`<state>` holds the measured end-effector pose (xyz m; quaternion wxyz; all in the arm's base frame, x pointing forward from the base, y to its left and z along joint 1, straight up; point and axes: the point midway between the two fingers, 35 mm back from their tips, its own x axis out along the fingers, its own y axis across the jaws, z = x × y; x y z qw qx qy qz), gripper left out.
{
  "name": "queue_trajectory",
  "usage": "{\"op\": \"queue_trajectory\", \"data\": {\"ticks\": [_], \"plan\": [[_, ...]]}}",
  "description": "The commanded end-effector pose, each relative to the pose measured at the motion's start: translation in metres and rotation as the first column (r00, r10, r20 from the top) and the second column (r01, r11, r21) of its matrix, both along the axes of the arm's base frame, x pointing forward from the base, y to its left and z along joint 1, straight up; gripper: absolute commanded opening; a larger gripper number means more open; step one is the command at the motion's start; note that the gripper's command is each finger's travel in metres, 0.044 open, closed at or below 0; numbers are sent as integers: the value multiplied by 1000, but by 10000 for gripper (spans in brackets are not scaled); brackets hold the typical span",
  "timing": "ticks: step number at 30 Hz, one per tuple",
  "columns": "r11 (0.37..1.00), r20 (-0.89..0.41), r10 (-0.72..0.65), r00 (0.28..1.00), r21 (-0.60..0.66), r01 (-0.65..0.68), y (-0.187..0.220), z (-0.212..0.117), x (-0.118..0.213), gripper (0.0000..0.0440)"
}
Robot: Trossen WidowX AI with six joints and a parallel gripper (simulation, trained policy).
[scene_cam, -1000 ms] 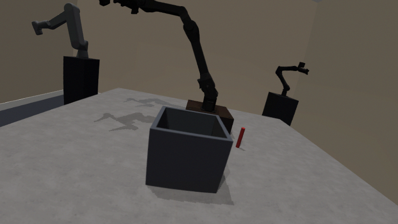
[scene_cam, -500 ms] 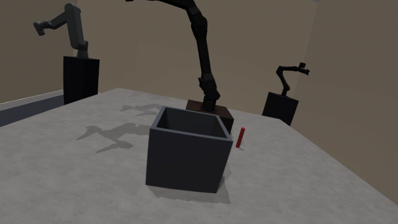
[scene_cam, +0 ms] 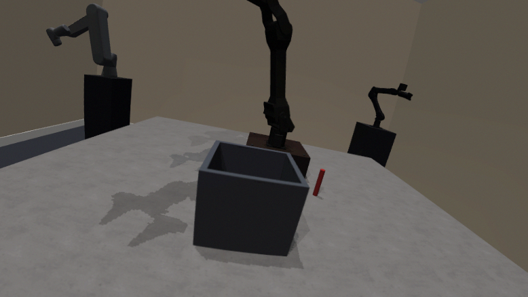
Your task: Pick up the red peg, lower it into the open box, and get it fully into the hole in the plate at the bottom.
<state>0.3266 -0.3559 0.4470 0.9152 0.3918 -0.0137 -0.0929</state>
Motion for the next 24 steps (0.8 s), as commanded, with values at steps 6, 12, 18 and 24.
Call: {"op": "queue_trajectory", "data": {"ticks": [6,12,18,24], "plan": [[975,-15,63,998,213,-58,63,-9,43,440],[924,-45,120,992,370,-95,117,-22,69,439],[853,-93,183,979,510,-111,174,-40,84,437],[774,-153,250,956,625,-102,230,-60,89,434]]}}
